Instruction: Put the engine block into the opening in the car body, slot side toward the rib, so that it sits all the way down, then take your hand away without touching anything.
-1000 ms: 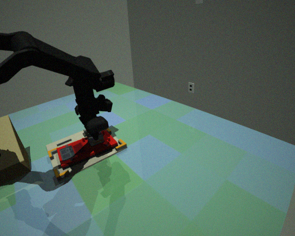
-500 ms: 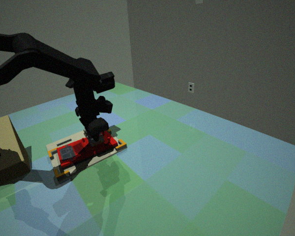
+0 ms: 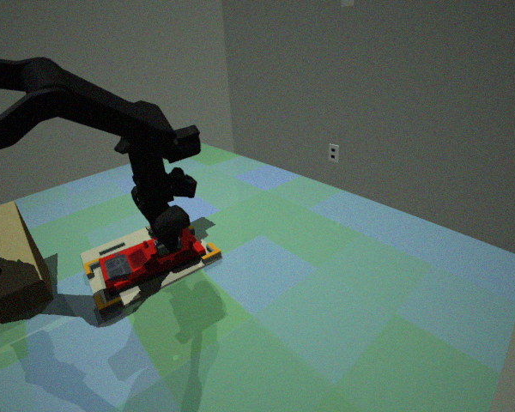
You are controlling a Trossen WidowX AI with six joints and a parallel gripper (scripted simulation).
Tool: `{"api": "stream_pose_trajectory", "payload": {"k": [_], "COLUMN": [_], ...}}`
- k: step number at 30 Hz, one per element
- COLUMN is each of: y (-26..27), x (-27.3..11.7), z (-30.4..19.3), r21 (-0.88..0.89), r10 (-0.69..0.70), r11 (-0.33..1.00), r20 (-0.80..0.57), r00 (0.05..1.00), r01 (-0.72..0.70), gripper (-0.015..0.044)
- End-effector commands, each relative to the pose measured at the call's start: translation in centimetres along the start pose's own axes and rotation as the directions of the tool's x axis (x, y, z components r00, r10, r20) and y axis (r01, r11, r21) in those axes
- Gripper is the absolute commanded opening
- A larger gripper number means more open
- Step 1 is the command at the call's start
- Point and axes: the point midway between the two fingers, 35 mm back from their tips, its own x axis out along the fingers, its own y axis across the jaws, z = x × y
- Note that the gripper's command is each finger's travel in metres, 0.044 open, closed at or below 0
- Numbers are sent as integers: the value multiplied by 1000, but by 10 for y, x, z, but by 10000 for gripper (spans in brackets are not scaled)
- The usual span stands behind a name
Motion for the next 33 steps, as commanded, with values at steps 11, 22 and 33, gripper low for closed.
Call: {"api": "stream_pose_trajectory", "payload": {"k": [11,22,33], "y": [1,1,1], "x": [-15,-15,-15], "z": [2,2,2], "r21": [-4,-4,-4], "r10": [-4,-4,-4], "r11": [1000,1000,1000], "r20": [3,3,3], "r00": [1000,1000,1000], "r01": [4,4,4], "gripper": [335,46,0]}}
